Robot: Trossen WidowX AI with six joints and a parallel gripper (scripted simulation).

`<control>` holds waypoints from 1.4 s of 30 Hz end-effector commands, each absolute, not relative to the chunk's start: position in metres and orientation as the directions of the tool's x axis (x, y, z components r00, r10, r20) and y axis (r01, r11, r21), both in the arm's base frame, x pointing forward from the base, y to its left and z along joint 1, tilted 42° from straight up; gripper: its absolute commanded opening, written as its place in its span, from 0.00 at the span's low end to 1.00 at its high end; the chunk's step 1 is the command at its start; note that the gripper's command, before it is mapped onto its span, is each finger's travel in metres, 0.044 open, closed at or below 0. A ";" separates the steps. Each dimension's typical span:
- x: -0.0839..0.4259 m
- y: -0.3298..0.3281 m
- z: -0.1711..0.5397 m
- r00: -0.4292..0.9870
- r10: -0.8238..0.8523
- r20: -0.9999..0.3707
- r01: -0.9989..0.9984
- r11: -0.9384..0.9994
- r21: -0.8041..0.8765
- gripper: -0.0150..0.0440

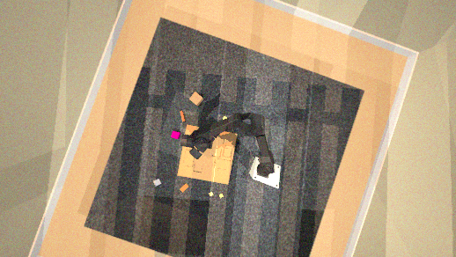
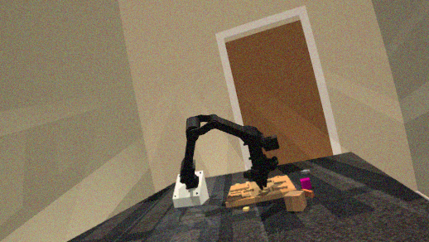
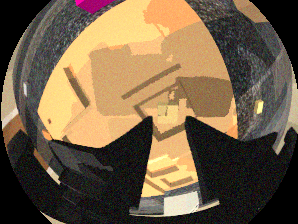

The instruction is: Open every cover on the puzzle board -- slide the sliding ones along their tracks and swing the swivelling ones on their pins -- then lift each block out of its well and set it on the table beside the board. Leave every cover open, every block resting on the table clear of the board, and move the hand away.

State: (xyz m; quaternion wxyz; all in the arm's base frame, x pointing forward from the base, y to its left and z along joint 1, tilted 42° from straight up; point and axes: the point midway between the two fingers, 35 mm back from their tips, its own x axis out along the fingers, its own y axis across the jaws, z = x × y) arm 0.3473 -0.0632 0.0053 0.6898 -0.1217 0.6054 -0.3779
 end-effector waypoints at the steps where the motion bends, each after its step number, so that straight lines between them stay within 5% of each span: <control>1: 0.347 -0.066 0.002 -0.018 -0.672 -0.740 0.367 0.684 -0.630 0.50; 23: 0.347 -0.076 -0.009 -0.018 -0.672 -0.740 0.367 0.684 -0.631 0.50; 33: 0.347 -0.074 -0.007 -0.020 -0.669 -0.743 0.374 0.684 -0.626 0.39; 42: 0.347 -0.070 -0.003 -0.019 -0.669 -0.743 0.373 0.684 -0.627 0.39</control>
